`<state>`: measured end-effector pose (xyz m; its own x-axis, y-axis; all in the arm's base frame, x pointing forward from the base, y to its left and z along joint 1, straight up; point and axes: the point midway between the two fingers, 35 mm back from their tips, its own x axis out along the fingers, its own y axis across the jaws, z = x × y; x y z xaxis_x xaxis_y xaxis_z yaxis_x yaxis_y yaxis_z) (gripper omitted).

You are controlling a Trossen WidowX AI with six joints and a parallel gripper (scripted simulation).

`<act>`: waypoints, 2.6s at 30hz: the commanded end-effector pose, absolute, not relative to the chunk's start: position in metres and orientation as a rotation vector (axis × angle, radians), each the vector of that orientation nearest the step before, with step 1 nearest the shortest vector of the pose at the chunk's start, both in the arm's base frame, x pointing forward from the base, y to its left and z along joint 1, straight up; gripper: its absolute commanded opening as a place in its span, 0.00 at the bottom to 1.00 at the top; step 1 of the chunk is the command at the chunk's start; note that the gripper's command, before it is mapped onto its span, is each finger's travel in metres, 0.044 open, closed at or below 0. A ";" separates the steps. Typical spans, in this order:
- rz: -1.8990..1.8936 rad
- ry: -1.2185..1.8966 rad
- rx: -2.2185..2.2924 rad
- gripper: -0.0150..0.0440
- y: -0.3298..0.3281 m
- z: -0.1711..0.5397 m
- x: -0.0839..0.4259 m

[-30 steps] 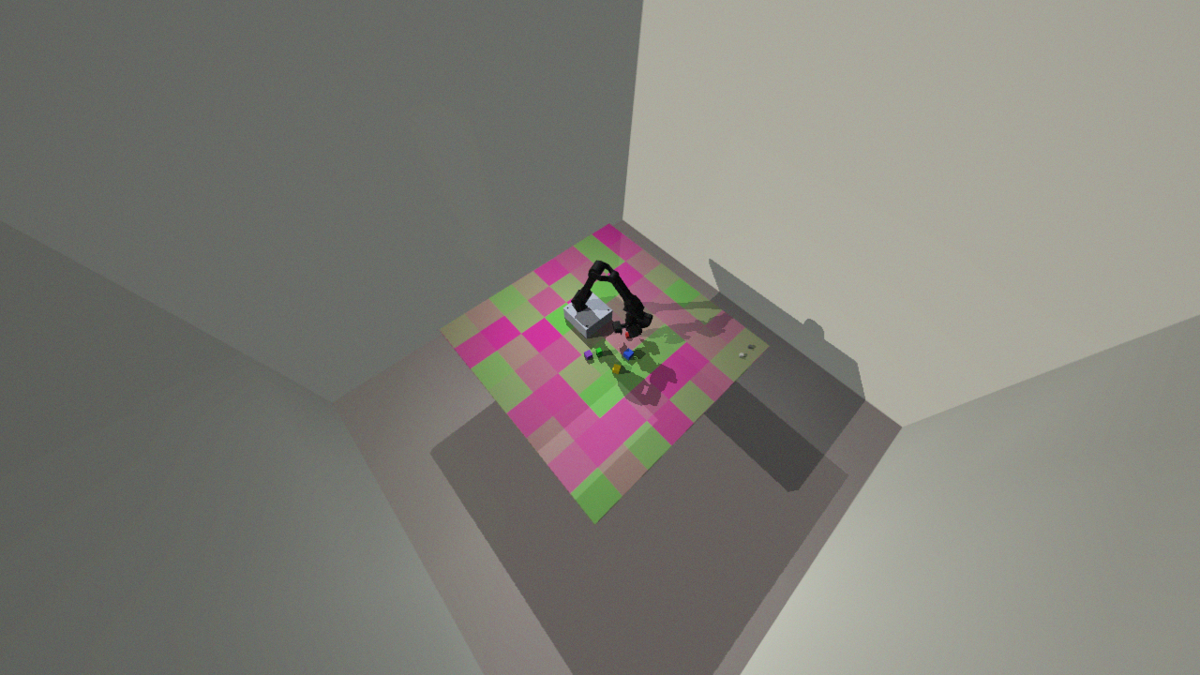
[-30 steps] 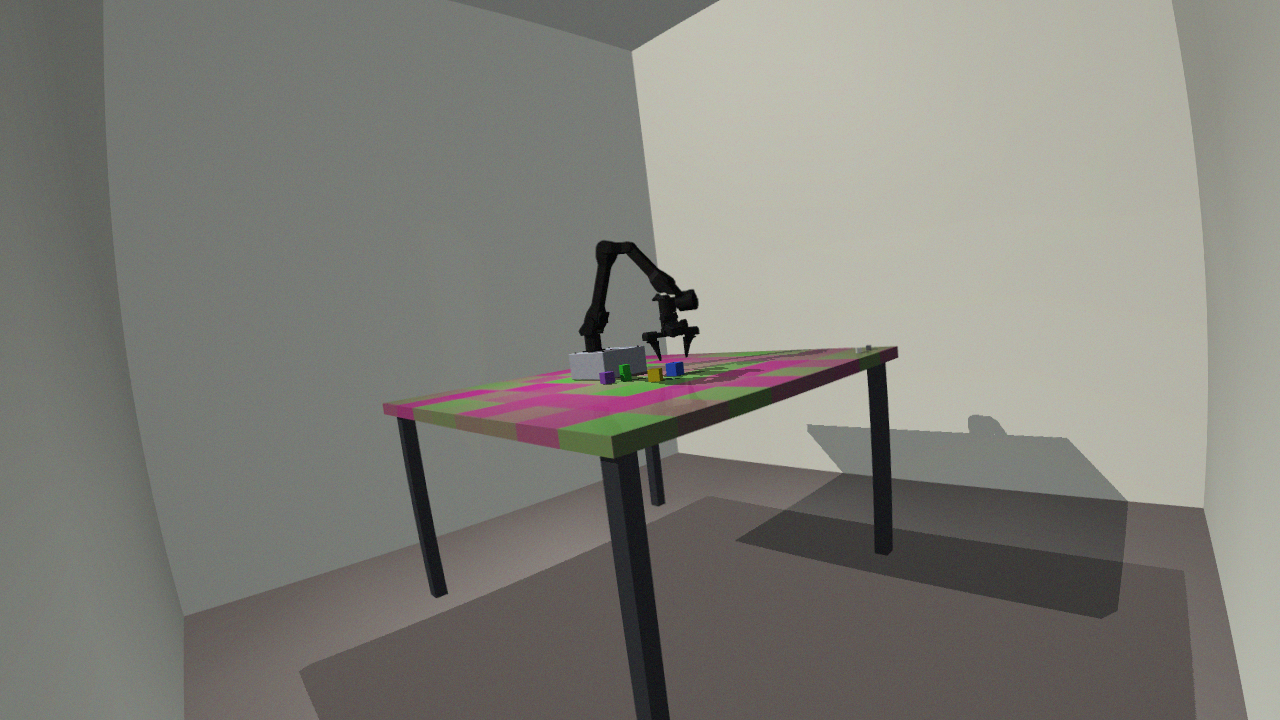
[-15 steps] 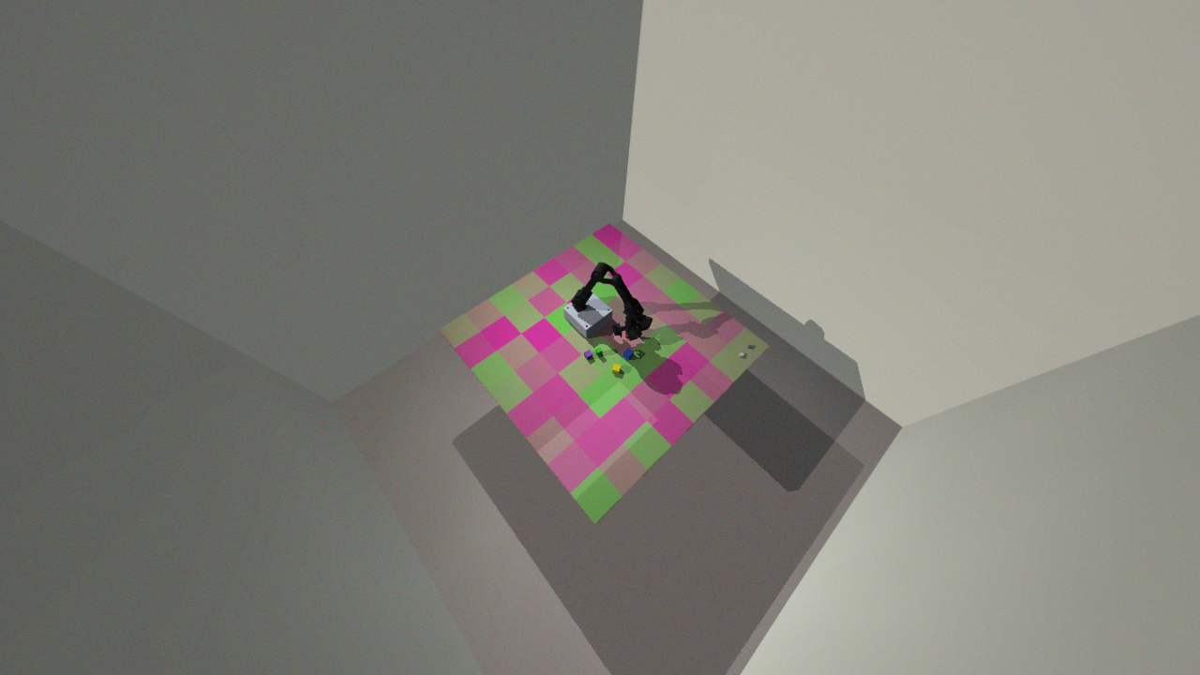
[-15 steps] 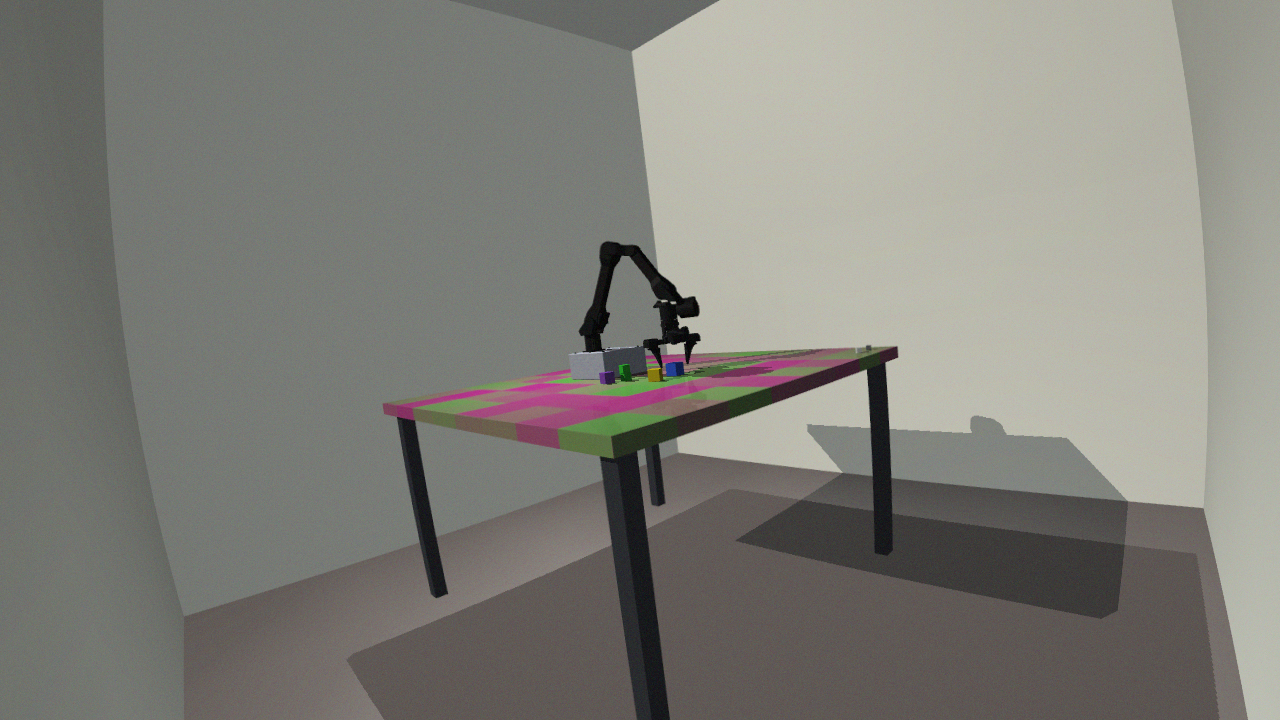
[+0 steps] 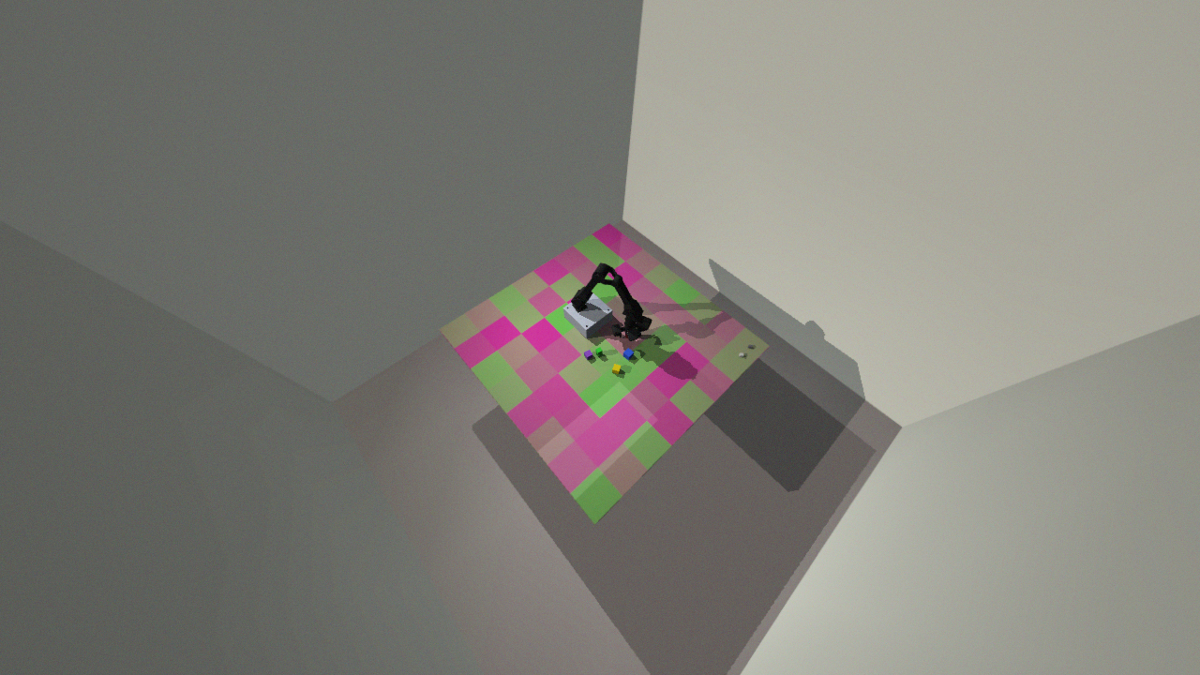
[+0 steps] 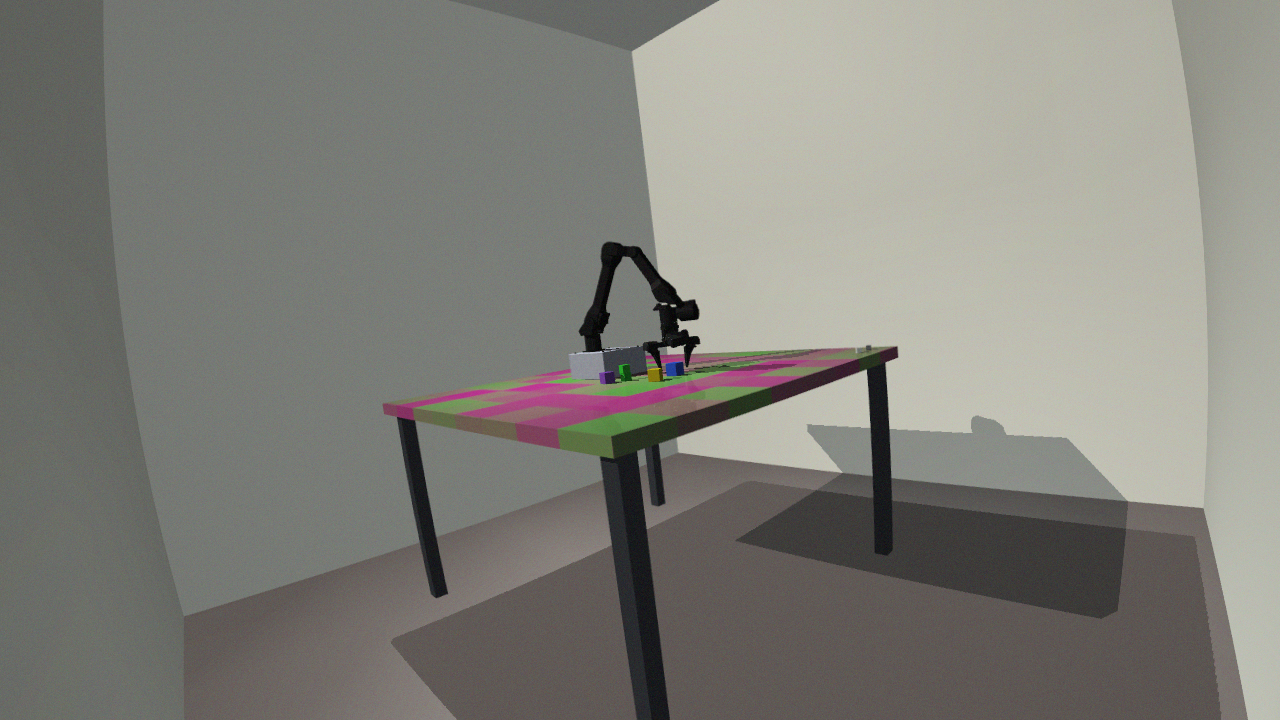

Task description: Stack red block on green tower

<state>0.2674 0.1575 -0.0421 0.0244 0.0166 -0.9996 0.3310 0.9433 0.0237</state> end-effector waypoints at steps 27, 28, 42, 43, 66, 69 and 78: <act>-0.248 1.538 0.282 0.25 0.157 -0.033 0.267; -0.248 1.538 0.282 0.25 0.157 -0.029 0.267; -0.248 1.537 0.282 0.25 0.156 0.055 0.266; -0.248 1.537 0.282 0.25 0.156 0.061 0.266; -0.251 1.534 0.296 0.25 0.093 0.078 0.282; -0.252 1.533 0.293 0.25 0.078 0.077 0.284; -0.256 1.531 0.284 0.25 0.032 0.076 0.285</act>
